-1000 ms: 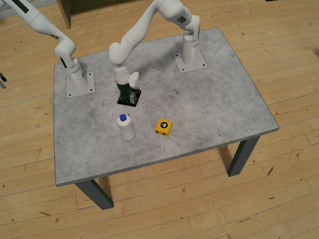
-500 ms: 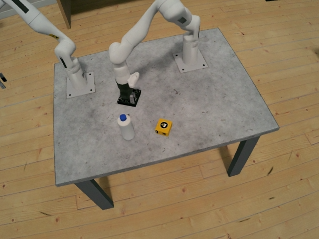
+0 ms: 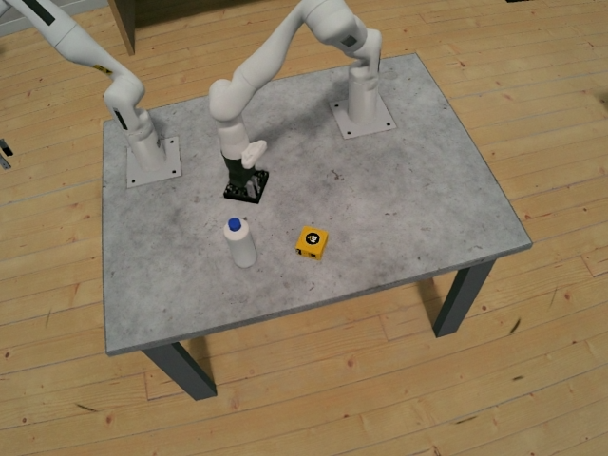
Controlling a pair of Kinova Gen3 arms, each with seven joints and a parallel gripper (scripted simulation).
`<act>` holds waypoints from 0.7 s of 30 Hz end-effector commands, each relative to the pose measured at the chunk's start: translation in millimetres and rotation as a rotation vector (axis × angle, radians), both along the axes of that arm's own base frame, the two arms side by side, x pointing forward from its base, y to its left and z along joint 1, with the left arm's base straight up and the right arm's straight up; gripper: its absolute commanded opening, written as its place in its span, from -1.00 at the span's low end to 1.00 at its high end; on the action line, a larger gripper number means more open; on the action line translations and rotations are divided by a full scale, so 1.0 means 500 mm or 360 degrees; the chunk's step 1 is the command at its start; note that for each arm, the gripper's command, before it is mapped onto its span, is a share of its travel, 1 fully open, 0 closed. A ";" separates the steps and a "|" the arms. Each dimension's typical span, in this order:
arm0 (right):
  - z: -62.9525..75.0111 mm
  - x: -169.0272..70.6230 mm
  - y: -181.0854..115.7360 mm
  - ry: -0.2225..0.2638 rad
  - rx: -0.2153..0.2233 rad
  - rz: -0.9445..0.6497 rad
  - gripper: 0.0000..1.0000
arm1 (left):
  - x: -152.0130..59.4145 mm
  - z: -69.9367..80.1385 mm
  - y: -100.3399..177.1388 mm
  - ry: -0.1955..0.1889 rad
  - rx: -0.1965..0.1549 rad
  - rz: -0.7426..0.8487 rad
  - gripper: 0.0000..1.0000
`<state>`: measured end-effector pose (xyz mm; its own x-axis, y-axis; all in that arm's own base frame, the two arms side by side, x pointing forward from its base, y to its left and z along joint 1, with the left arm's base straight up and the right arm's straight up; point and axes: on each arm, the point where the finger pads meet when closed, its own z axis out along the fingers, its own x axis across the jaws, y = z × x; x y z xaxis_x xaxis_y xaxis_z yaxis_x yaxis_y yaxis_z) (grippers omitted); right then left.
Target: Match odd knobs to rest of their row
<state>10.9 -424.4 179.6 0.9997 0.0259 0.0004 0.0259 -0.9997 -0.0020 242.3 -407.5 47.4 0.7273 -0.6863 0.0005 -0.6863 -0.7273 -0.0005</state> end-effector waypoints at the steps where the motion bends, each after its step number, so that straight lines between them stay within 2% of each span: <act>1: 0.002 0.000 -0.001 0.0000 -0.0003 0.0000 1.00 | 0.001 0.002 -0.001 -0.0001 -0.0002 -0.0022 -0.40; 21: 0.002 0.000 -0.001 0.0000 -0.0003 0.0000 1.00 | 0.001 0.002 -0.001 -0.0001 -0.0002 -0.0626 -0.40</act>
